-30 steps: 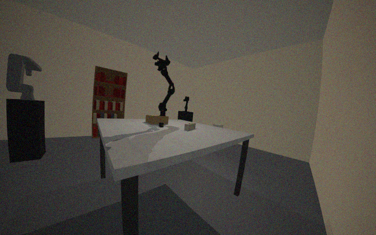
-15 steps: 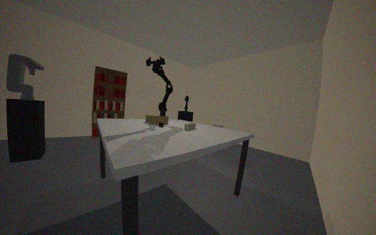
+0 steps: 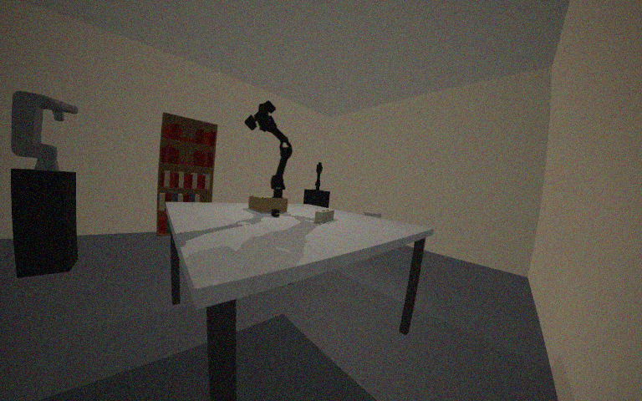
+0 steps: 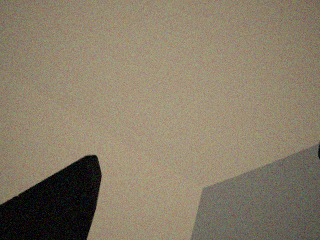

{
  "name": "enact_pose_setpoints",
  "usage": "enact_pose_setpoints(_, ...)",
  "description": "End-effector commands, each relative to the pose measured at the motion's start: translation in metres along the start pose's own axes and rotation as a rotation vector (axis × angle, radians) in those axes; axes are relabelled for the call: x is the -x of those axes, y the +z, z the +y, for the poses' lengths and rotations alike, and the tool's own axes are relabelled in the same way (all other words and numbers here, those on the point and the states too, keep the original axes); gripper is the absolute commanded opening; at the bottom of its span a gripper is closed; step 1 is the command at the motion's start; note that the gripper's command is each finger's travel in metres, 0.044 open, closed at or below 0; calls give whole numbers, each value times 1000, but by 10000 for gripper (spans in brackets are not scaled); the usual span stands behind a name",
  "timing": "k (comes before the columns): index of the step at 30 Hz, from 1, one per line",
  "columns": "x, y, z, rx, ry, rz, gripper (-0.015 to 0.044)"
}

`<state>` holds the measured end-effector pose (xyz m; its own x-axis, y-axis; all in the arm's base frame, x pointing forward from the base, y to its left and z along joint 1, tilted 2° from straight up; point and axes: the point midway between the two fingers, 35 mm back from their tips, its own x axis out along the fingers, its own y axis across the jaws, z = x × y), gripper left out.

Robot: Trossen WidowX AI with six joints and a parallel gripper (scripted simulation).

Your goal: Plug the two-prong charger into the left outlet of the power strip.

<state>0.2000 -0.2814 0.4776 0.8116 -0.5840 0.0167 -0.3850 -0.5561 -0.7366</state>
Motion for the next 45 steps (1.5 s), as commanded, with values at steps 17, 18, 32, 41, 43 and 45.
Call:
enact_pose_setpoints(17, -52, 108, 91, -666, 342, -196, 440)
enact_pose_setpoints(18, -53, 114, 94, -695, 360, -203, 440)
enact_pose_setpoints(32, -55, 204, 149, -1048, 707, -240, 440)
enact_pose_setpoints(41, -40, 261, 182, -1213, 967, -202, 440)
enact_pose_setpoints(43, -35, 274, 189, -1243, 1028, -185, 440)
enact_pose_setpoints(45, -29, 286, 196, -1269, 1089, -165, 440)
